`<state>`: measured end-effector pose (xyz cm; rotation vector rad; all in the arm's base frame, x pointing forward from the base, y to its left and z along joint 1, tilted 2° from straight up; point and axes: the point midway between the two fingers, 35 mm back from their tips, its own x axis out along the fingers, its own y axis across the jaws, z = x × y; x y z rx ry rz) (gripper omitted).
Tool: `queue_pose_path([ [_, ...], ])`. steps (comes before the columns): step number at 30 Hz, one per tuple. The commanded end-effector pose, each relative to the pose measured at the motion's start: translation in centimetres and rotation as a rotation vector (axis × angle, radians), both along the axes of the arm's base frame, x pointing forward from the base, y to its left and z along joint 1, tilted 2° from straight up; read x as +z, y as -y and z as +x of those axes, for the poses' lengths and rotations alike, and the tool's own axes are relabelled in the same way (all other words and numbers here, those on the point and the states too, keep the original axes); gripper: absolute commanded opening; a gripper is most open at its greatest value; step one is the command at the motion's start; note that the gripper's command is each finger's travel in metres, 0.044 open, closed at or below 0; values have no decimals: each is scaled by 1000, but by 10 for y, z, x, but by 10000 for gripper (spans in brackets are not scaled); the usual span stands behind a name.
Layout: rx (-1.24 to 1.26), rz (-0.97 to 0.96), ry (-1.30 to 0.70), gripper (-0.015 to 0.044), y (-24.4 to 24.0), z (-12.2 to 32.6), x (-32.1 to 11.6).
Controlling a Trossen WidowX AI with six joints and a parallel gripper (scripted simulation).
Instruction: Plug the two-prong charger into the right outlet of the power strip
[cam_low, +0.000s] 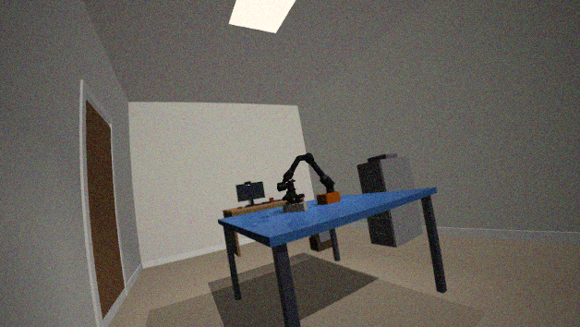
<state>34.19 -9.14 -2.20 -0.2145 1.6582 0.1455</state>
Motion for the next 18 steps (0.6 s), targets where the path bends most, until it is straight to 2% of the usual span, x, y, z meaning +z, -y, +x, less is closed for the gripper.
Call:
queue_pose_path([
  [1, 5, 1, 37, 0, -2, 11, 1],
  [18, 5, 1, 37, 0, -2, 9, 1],
])
